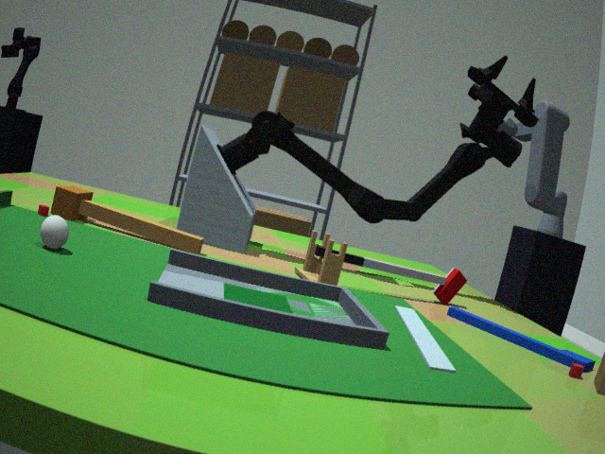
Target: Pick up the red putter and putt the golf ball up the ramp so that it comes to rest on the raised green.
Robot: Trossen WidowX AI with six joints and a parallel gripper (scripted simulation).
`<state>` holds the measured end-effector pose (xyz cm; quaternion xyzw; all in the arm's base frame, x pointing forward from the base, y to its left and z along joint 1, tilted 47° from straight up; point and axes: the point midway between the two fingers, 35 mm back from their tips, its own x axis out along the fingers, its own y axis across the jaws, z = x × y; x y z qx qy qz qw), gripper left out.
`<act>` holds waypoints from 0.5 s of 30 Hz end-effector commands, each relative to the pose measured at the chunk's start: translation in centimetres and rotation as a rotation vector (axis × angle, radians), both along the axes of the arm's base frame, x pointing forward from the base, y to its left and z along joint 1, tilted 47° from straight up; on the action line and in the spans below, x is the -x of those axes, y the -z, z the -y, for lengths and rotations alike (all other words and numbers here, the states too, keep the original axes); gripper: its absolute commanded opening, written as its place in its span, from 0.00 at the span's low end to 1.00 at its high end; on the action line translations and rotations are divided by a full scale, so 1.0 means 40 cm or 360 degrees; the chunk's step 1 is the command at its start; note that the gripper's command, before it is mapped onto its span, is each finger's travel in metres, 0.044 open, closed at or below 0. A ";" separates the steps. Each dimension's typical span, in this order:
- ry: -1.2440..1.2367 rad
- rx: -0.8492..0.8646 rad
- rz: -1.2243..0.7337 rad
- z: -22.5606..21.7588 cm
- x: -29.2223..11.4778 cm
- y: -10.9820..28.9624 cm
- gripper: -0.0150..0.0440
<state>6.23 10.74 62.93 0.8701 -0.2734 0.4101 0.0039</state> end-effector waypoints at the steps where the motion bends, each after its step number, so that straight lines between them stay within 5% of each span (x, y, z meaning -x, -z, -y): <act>1: -0.0012 -0.0013 0.0003 0.005 0.000 0.001 0.98; 9: -0.0586 -0.0551 0.0012 0.214 -0.038 0.053 1.00; 15: -0.1157 -0.1044 -0.0133 0.355 -0.156 0.146 1.00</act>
